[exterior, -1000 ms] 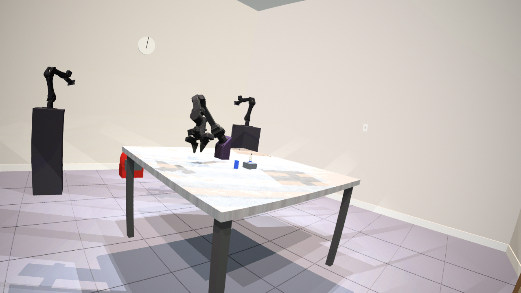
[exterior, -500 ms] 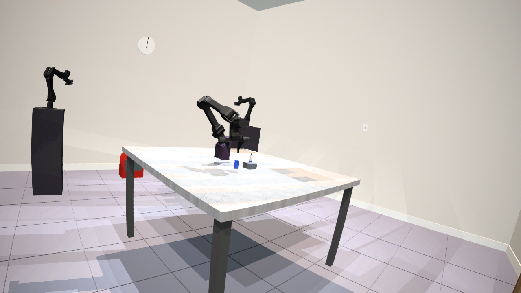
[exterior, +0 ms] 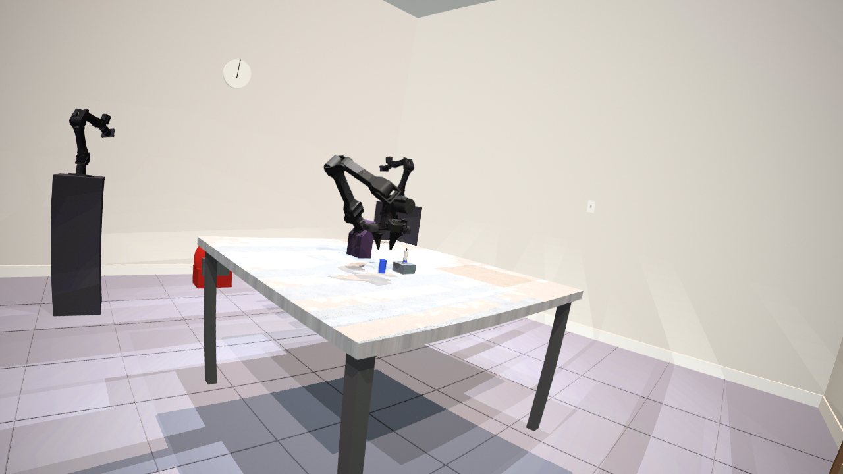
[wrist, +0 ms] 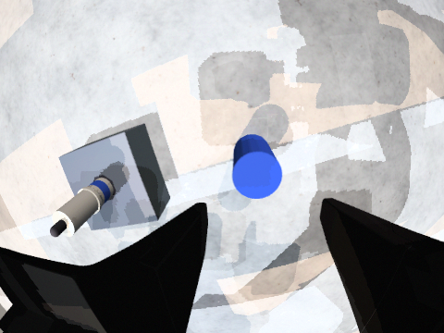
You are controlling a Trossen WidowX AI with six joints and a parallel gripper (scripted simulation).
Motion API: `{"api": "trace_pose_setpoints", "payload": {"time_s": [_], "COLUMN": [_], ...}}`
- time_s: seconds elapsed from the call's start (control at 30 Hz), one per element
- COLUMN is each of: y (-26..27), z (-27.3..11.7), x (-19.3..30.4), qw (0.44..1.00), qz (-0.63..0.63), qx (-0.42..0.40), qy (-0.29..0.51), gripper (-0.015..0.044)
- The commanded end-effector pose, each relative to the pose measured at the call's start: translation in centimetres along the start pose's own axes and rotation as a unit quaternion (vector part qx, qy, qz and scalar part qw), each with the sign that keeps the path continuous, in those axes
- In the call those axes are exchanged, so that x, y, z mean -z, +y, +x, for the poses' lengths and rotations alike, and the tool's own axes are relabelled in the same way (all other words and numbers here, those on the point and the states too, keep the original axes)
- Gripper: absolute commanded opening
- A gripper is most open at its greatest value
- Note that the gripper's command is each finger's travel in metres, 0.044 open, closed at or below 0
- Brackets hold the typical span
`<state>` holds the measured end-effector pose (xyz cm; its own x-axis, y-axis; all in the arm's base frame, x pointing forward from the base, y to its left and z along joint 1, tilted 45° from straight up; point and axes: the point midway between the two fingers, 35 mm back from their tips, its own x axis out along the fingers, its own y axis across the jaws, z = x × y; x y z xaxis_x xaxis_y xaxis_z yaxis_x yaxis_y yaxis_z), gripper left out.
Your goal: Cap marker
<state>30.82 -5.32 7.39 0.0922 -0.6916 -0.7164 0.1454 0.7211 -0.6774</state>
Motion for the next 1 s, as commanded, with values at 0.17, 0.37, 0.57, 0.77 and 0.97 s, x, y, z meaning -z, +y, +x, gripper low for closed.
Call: {"api": "trace_pose_setpoints", "payload": {"time_s": [0.17,0.37,0.57,0.77,0.97], "y": [0.1,0.1,0.1,0.1,0.1], "z": [2.3,3.0,3.9,4.9,5.9], "x": [0.1,0.0,0.0,-0.1,-0.1], "qw": [1.000,1.000,1.000,1.000,1.000], "qz": [-0.007,-0.007,-0.007,-0.007,-0.007], "qx": [0.004,0.004,0.004,0.004,0.004], "qy": [0.000,0.000,0.000,0.000,0.000], "gripper": [0.0247,0.0247,0.0247,0.0247,0.0247]}}
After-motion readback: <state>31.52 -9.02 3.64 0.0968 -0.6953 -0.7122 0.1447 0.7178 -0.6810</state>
